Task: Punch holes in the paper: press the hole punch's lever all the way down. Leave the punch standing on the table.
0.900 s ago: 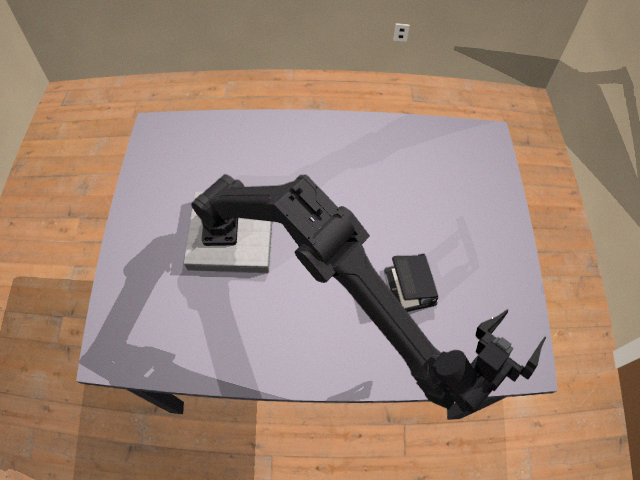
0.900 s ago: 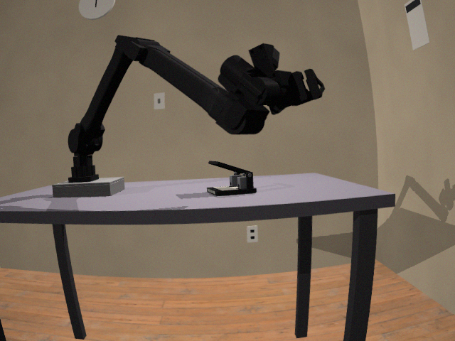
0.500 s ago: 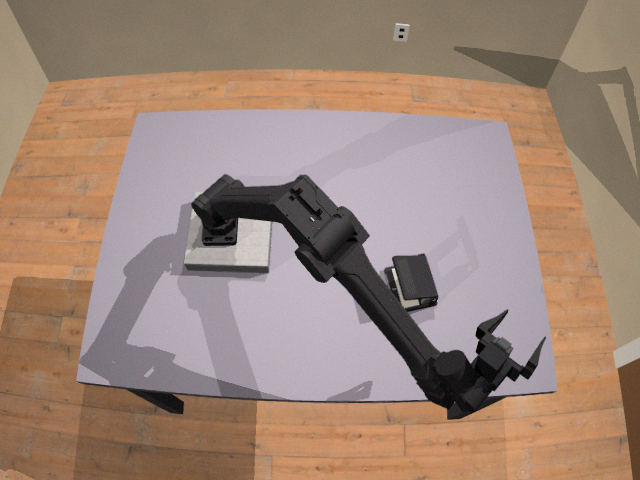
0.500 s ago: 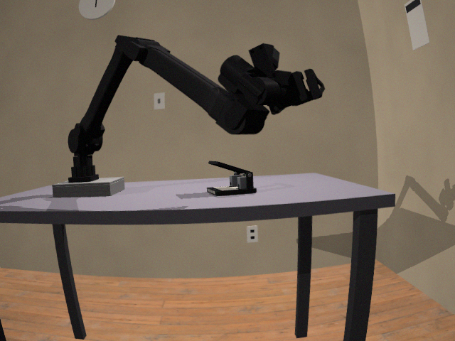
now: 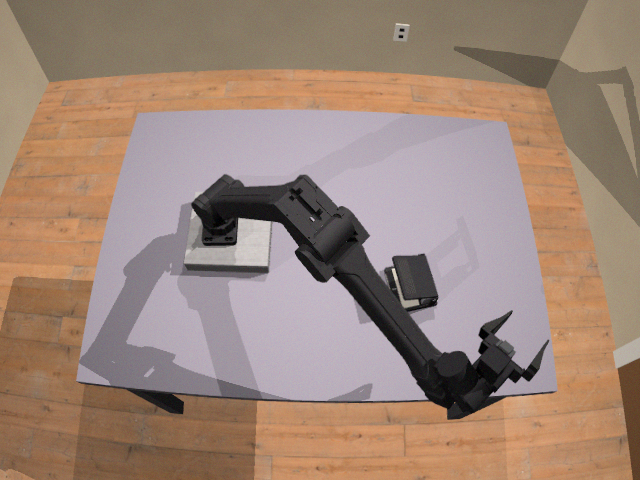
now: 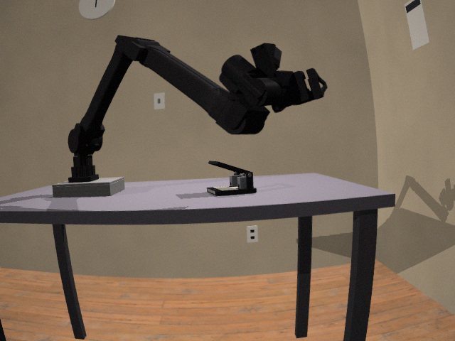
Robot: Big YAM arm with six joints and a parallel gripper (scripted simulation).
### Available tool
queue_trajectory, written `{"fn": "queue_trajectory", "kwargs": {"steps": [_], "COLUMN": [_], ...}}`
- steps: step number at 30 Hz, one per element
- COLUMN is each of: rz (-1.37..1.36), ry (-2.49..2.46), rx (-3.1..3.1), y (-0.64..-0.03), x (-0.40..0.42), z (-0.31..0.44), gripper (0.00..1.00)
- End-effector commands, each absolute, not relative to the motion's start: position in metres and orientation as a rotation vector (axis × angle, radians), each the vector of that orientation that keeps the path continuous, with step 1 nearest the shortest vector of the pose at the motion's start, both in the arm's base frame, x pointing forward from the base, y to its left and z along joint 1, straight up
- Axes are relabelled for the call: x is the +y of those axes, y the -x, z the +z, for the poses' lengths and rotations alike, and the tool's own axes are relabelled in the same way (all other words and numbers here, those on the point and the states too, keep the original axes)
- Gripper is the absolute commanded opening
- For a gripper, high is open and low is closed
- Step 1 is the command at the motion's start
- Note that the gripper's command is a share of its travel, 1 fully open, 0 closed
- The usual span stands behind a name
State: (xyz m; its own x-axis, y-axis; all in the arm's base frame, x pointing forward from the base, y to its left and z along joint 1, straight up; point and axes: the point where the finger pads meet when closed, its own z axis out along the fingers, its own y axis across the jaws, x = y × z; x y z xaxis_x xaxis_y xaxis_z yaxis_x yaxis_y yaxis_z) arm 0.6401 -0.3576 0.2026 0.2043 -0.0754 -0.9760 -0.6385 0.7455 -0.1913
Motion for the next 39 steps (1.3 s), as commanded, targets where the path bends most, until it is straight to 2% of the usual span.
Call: {"fn": "queue_trajectory", "kwargs": {"steps": [1,14,26,34,39], "rz": [0.436,0.454,0.388,0.3,0.222], "ry": [0.645,0.347,0.072,-0.058,-0.099], "rx": [1.315,1.404,1.643,1.901,2.129], "y": [-0.652,-0.693,-0.714,-0.7,-0.67], "x": [-0.343,-0.33,-0.309,-0.284,-0.26], "z": [0.238,0.264,0.246,0.21,0.18], "gripper": [1.0,1.0,1.0,1.0,1.0]}}
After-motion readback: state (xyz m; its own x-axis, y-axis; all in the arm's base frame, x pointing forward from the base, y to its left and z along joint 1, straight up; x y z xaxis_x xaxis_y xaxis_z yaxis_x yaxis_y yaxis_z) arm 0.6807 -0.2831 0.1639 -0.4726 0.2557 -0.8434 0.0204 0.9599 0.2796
